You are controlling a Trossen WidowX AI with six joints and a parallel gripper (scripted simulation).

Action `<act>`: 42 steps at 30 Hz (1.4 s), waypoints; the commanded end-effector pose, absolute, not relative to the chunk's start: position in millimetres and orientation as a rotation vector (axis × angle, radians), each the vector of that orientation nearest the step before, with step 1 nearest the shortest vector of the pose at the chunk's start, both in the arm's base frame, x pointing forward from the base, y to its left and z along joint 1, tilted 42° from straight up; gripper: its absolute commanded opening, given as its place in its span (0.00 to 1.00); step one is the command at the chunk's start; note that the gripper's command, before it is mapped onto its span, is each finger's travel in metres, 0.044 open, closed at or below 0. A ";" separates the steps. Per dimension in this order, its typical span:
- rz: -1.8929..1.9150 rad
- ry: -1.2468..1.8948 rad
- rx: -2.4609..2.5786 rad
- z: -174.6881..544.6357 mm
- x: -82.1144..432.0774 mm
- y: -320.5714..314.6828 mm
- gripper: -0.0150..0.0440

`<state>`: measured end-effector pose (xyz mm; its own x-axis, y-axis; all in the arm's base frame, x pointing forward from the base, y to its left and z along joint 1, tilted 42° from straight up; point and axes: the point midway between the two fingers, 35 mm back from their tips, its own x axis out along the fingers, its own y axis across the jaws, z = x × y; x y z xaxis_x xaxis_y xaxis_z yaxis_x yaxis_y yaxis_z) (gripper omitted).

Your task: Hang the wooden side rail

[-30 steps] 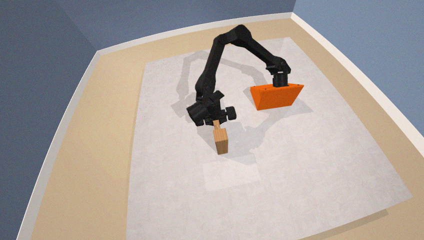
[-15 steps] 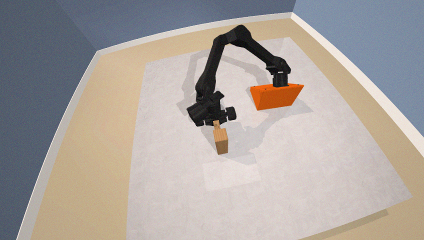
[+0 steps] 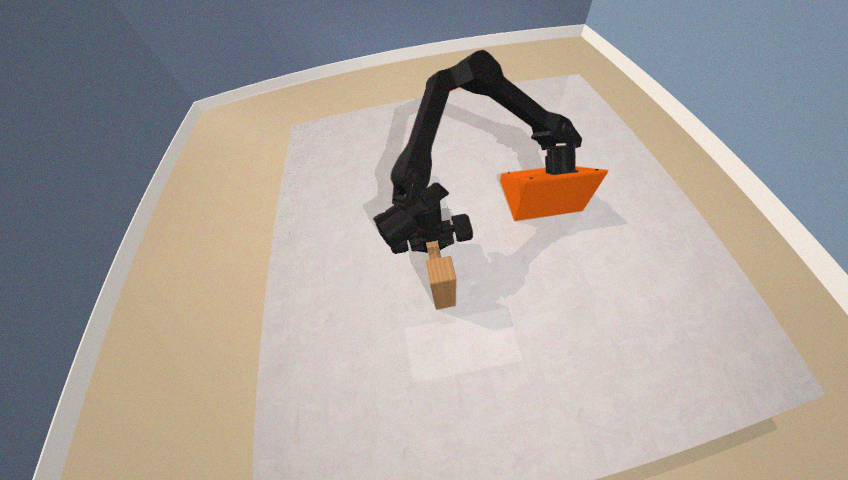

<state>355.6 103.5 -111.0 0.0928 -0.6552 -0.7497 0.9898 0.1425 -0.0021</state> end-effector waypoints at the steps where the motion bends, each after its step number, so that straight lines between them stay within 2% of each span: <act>1: -1.325 0.705 0.601 -111.8 355.2 107.0 0.25; 17: -1.325 0.705 0.601 -113.7 355.4 105.3 0.25; 34: -1.330 0.702 0.601 -97.4 353.9 116.1 1.00; 42: -1.325 0.706 0.602 -82.6 351.4 128.7 1.00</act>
